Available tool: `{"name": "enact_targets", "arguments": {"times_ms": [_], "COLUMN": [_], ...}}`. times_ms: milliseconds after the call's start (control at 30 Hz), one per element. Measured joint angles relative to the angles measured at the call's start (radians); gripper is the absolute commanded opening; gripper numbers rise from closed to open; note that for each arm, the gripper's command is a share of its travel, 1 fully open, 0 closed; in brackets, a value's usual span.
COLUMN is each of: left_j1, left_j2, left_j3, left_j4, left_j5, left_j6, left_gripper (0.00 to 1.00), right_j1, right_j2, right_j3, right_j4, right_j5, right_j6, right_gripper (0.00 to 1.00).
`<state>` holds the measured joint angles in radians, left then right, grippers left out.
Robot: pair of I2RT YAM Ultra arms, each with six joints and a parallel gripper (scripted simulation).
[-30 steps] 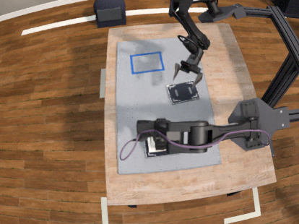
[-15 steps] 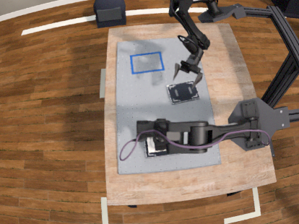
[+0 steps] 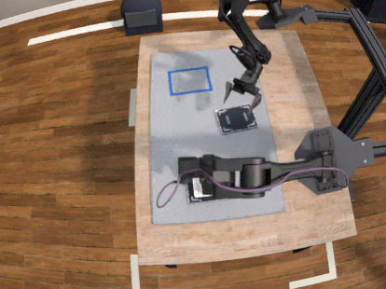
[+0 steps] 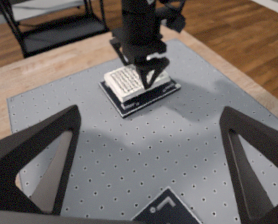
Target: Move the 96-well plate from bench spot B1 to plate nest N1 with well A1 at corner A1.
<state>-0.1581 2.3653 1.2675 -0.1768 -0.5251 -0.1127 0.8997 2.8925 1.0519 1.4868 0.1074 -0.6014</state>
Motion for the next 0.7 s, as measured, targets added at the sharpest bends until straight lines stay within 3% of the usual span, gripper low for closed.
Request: {"name": "enact_targets", "arguments": {"times_ms": [700], "left_j1": [-0.006], "left_j2": [-0.009], "left_j3": [0.0], "left_j4": [-0.032], "left_j5": [-0.003], "left_j6": [-0.008], "left_gripper": [0.79], "right_j1": [0.0], "right_j2": [0.0], "right_j3": [0.0], "right_j4": [0.0], "right_j5": [0.0], "right_j6": [0.0], "right_gripper": [1.0]}}
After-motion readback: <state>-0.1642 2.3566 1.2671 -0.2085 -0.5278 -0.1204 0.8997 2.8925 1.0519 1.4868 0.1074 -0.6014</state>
